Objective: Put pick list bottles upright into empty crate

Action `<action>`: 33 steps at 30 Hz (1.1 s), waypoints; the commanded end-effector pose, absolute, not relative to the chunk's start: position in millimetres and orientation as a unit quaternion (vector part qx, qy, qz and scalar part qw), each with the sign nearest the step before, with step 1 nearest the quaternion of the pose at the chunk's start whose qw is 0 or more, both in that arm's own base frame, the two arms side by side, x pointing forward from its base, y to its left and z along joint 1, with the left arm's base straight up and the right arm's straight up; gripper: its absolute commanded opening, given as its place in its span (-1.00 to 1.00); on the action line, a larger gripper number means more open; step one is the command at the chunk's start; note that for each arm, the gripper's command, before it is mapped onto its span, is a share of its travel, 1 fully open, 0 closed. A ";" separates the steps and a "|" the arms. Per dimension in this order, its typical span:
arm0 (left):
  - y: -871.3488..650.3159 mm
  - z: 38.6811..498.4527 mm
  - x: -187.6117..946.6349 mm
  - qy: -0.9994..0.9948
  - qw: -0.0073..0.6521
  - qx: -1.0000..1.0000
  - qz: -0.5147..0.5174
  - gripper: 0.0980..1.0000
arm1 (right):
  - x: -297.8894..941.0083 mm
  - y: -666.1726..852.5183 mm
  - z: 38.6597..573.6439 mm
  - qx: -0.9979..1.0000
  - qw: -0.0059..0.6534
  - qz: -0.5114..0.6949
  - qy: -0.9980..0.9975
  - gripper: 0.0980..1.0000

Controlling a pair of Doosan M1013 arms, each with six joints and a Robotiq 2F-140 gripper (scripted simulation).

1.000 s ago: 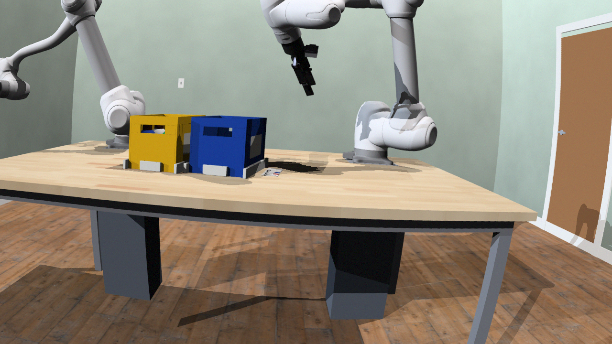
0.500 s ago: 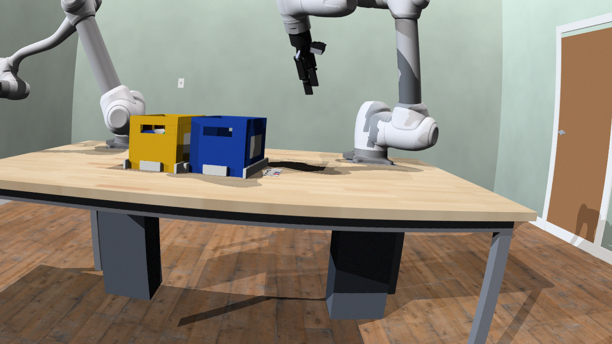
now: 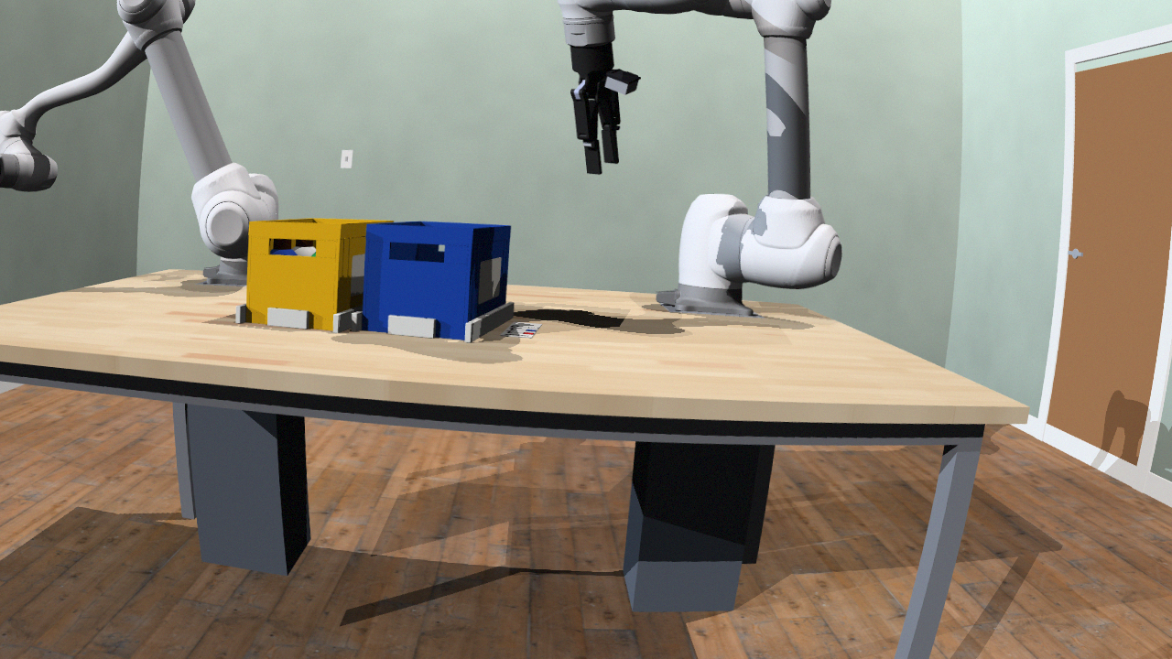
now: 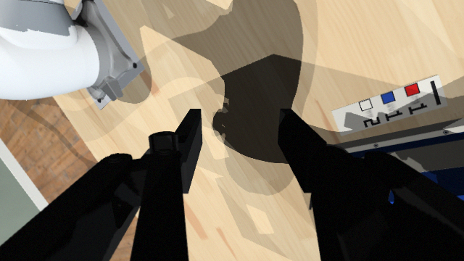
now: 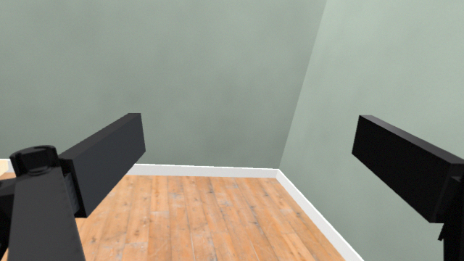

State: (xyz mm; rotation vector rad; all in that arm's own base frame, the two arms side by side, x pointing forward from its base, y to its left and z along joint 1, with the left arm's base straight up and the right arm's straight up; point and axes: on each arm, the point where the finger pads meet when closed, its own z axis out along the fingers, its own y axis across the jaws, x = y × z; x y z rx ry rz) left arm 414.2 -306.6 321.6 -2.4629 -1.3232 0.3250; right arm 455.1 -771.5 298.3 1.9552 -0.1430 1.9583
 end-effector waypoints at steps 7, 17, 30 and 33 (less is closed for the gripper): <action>-300.1 330.5 447.0 -0.432 0.118 -0.889 0.097 -0.24 | 455.1 -771.6 299.7 0.693 0.185 0.695 -0.050 1.00; -288.5 345.4 489.7 -0.391 0.070 -0.915 0.070 -0.24 | 455.1 -771.6 299.7 0.693 0.185 0.695 -0.050 1.00; -271.5 367.4 536.7 -0.338 0.020 -0.941 0.025 -0.24 | 455.1 -771.6 299.7 0.693 0.185 0.695 -0.050 1.00; -267.9 372.1 544.9 -0.317 0.005 -0.948 0.006 -0.24 | 455.1 -771.6 299.7 0.693 0.185 0.695 -0.050 1.00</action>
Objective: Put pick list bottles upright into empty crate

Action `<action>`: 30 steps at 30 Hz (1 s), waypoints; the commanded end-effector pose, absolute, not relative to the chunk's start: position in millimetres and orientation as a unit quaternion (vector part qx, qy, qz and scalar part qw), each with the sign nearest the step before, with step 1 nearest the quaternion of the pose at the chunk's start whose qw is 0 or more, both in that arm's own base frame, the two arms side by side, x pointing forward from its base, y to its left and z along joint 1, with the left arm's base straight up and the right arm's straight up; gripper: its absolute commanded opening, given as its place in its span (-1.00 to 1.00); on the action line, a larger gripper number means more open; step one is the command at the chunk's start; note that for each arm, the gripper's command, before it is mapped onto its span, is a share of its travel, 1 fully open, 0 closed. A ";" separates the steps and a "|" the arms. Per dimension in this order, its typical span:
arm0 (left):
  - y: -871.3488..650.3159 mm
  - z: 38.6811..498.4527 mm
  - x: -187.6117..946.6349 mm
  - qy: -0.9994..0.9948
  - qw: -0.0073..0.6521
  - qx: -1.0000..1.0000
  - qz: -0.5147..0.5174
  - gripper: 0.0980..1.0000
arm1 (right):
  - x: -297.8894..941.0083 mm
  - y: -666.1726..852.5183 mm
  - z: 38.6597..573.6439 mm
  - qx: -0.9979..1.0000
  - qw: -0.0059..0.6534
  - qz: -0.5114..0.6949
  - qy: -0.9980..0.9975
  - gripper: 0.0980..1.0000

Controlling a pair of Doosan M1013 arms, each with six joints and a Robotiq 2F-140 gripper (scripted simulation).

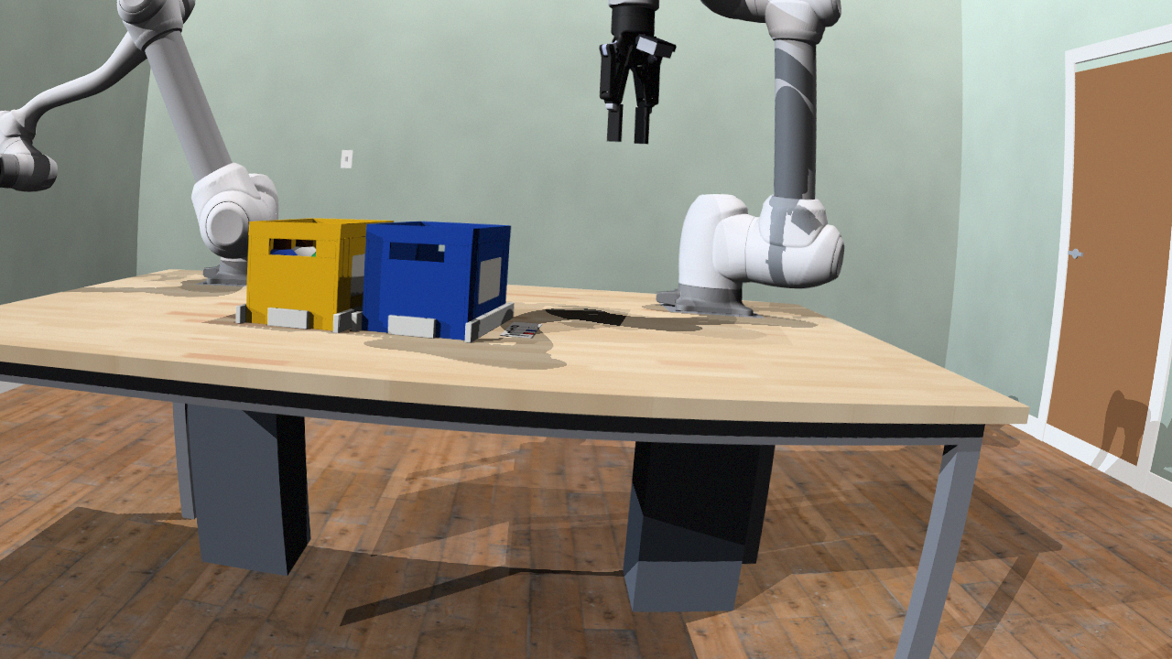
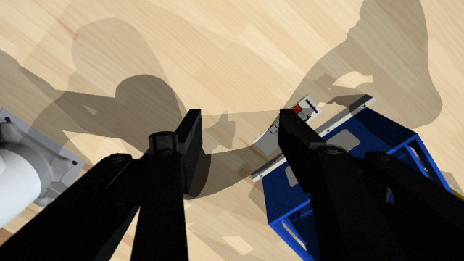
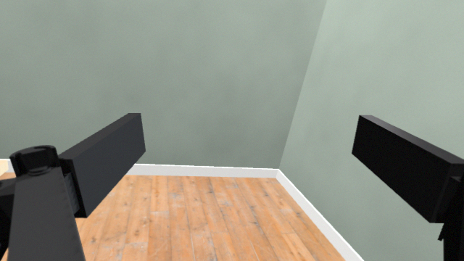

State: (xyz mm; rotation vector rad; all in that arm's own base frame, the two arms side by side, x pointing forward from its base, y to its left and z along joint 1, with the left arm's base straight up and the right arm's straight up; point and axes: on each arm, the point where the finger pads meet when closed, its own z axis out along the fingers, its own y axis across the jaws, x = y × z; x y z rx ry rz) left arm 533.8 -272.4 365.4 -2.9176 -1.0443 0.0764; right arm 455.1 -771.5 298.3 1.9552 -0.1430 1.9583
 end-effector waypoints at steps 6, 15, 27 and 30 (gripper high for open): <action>-261.3 380.6 559.8 -0.310 0.000 -0.951 0.000 -0.24 | 455.1 -771.6 299.7 0.693 0.185 0.695 -0.050 1.00; -261.3 380.6 559.8 -0.310 0.000 -0.951 0.000 -0.24 | 455.1 -771.6 299.7 0.693 0.185 0.695 -0.050 1.00; -265.3 377.7 558.8 -0.294 0.000 -0.956 0.000 -0.24 | 455.1 -771.6 299.7 0.693 0.185 0.695 -0.050 1.00; -276.9 368.8 555.9 -0.246 0.000 -0.969 0.000 -0.24 | 455.1 -771.6 299.7 0.693 0.185 0.695 -0.050 1.00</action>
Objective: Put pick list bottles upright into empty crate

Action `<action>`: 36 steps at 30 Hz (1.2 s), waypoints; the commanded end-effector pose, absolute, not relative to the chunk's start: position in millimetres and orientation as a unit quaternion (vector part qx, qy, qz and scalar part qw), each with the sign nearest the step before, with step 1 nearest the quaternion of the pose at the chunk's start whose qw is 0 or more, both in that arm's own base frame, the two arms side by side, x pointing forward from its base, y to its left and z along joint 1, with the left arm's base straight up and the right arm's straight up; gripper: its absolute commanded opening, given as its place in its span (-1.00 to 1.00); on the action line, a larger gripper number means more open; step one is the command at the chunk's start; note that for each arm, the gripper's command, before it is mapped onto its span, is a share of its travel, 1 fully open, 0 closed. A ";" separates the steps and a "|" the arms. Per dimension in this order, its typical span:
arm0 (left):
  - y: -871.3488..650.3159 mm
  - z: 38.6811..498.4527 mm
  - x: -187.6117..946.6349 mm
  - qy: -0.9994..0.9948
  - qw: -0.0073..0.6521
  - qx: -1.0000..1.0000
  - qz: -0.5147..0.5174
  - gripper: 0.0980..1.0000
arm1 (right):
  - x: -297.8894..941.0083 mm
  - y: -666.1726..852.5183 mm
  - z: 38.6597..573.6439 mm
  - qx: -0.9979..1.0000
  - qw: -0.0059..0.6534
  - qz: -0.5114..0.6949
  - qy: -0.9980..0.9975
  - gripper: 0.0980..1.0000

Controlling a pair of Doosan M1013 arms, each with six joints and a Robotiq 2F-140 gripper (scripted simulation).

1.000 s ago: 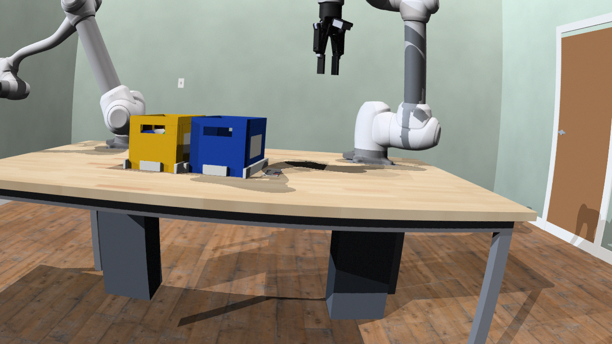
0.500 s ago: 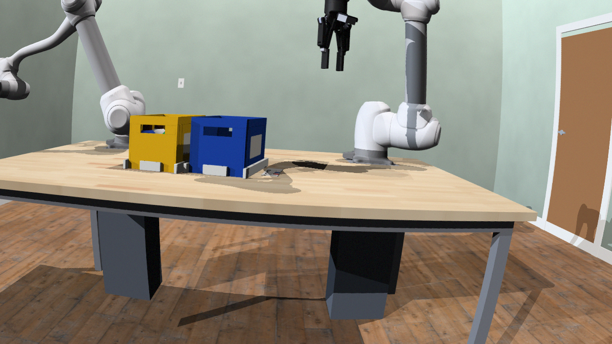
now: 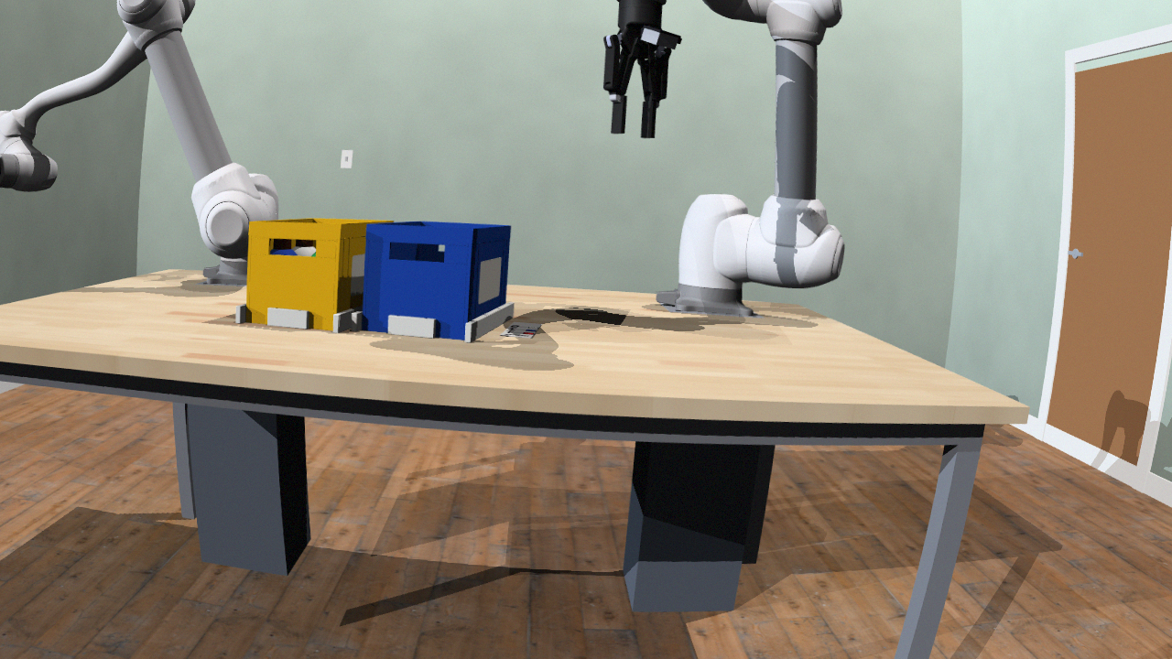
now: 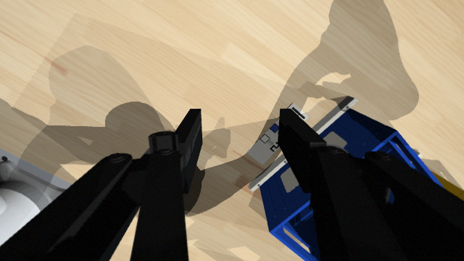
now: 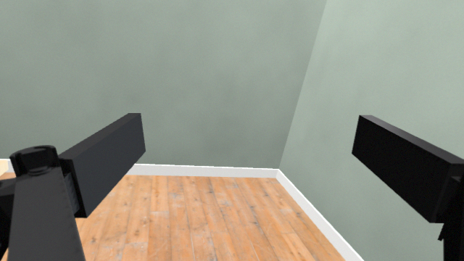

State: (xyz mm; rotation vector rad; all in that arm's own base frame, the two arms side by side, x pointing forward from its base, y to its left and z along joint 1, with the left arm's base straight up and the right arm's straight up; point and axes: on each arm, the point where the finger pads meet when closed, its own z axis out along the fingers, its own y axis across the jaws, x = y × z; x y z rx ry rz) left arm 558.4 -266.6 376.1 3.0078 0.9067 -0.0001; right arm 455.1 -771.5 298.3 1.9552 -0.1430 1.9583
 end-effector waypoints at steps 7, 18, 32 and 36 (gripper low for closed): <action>-304.3 348.1 549.1 0.131 0.000 0.991 0.000 -0.24 | 455.1 -771.6 299.7 0.693 0.185 0.695 -0.050 1.00; -339.6 321.4 540.4 -0.019 0.000 1.000 0.001 -0.24 | 455.1 -771.6 299.7 0.693 0.185 0.695 -0.050 1.00; -386.5 285.9 528.7 -0.056 0.000 0.998 0.001 -0.24 | 455.1 -771.6 299.7 0.693 0.185 0.695 -0.050 1.00; -402.2 274.1 524.8 -0.056 0.000 0.998 0.001 -0.24 | 455.1 -771.6 299.7 0.693 0.185 0.695 -0.050 1.00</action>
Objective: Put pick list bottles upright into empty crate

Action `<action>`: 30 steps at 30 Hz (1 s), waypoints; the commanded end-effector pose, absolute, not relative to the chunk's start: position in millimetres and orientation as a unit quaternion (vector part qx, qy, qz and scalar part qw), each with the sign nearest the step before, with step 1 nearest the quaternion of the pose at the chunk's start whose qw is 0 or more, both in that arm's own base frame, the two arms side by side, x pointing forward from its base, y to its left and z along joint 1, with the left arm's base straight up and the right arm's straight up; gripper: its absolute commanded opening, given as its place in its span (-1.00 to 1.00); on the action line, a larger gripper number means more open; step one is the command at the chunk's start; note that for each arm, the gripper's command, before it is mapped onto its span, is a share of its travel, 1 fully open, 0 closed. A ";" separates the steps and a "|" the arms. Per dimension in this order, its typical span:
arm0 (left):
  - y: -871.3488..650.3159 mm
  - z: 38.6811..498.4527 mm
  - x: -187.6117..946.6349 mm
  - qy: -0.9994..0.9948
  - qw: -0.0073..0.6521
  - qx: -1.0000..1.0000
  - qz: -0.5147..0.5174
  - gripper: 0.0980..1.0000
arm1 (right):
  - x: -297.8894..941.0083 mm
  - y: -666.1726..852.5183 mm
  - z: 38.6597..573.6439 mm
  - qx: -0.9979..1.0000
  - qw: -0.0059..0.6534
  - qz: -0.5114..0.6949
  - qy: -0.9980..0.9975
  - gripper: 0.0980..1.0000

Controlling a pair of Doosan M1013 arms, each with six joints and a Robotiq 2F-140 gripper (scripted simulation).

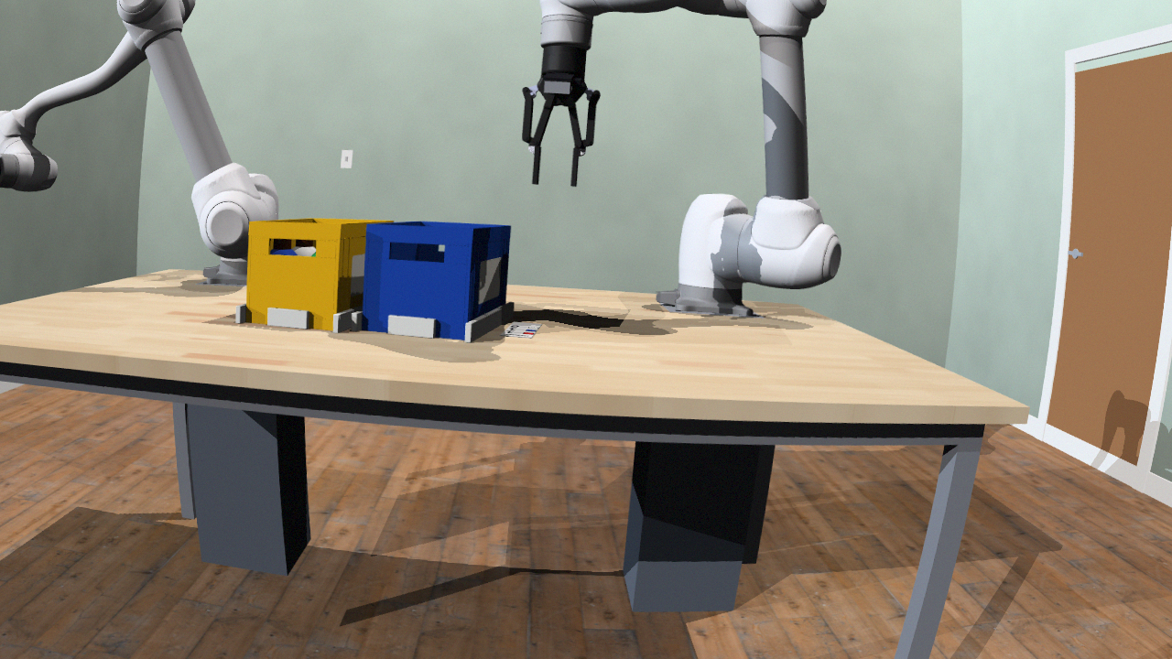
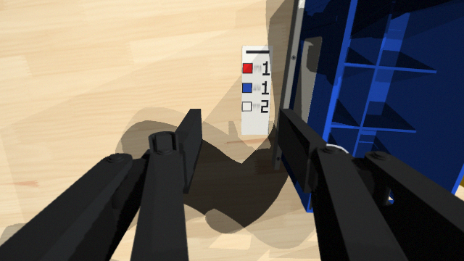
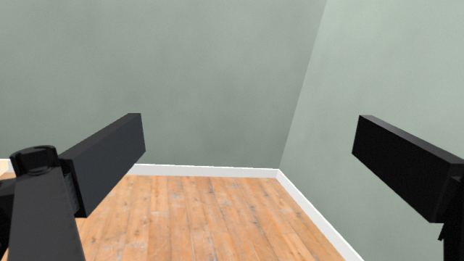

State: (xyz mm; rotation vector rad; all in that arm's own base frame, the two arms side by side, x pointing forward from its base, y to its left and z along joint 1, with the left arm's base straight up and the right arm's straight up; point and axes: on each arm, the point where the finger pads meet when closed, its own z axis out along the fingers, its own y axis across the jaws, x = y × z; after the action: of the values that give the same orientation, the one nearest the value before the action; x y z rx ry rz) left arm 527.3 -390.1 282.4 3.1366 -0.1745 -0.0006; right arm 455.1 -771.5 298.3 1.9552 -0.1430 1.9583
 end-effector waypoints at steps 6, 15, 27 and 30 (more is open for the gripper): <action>-425.7 256.4 518.9 -0.056 0.000 0.998 0.001 -0.24 | 455.1 -771.6 299.7 0.693 0.185 0.695 -0.050 1.00; -433.3 250.6 517.0 -0.056 0.000 0.998 0.000 -0.24 | 455.1 -771.6 299.7 0.693 0.185 0.695 -0.050 1.00; -433.2 250.7 517.0 -0.056 0.000 0.998 0.000 -0.24 | 455.1 -771.6 299.7 0.693 0.185 0.695 -0.050 1.00; -433.2 250.7 517.0 -0.056 0.000 0.998 0.000 -0.24 | 455.1 -771.6 299.7 0.693 0.185 0.695 -0.050 1.00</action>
State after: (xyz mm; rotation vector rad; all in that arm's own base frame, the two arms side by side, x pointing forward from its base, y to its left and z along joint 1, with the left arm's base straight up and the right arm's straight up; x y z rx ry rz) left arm 516.8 -433.1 249.9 3.1366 -0.1745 -0.0003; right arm 455.1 -771.5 298.3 1.9552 -0.1430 1.9583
